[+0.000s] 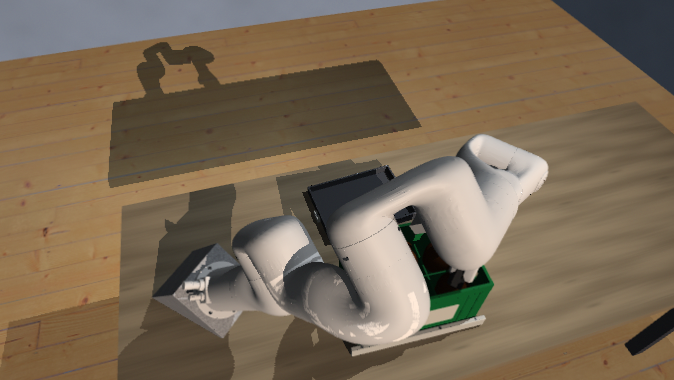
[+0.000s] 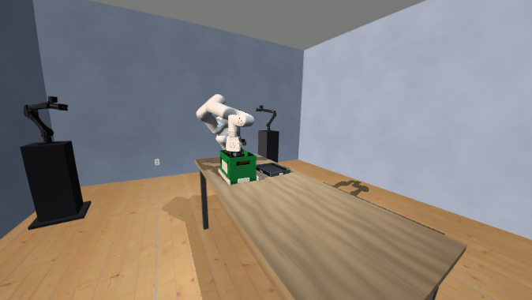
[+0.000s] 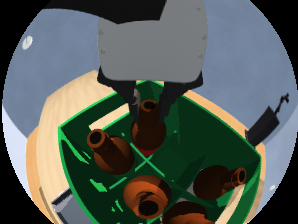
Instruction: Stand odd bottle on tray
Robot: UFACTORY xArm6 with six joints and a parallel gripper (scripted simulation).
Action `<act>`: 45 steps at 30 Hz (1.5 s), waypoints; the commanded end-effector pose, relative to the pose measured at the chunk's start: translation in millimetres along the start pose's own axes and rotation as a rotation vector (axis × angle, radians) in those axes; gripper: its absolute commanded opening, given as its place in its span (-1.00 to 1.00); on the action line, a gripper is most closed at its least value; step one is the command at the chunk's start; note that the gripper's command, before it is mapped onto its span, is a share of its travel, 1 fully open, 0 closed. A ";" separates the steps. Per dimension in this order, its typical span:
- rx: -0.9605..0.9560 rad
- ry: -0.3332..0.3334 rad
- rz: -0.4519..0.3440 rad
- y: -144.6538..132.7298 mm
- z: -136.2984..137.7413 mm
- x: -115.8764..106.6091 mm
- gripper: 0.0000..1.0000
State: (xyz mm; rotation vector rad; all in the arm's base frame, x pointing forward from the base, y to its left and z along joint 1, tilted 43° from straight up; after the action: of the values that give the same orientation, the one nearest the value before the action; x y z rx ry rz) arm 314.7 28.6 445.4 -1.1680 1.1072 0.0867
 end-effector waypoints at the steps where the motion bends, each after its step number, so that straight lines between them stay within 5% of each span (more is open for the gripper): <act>1: 0.001 -0.002 -0.001 -0.4 0.0 -0.7 -1.00; 3: 0.001 -0.002 -0.001 -0.4 0.0 -0.7 -1.00; 4: 0.001 -0.002 -0.001 -0.4 0.0 -0.7 0.30; 45: 0.001 -0.002 -0.001 -0.4 0.0 -4.4 0.30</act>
State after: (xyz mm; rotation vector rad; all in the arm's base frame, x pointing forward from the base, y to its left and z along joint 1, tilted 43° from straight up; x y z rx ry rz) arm 313.7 29.4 446.6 -1.1681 1.1075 0.0867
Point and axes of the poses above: the point where the finger pads meet when closed, its own x axis out along the fingers, its own z axis across the jaws, y = z × x, the point moved 8 cm from there along -x, back along the fingers, and after that the axes turned 6 degrees about -x, right-handed, at the moved point
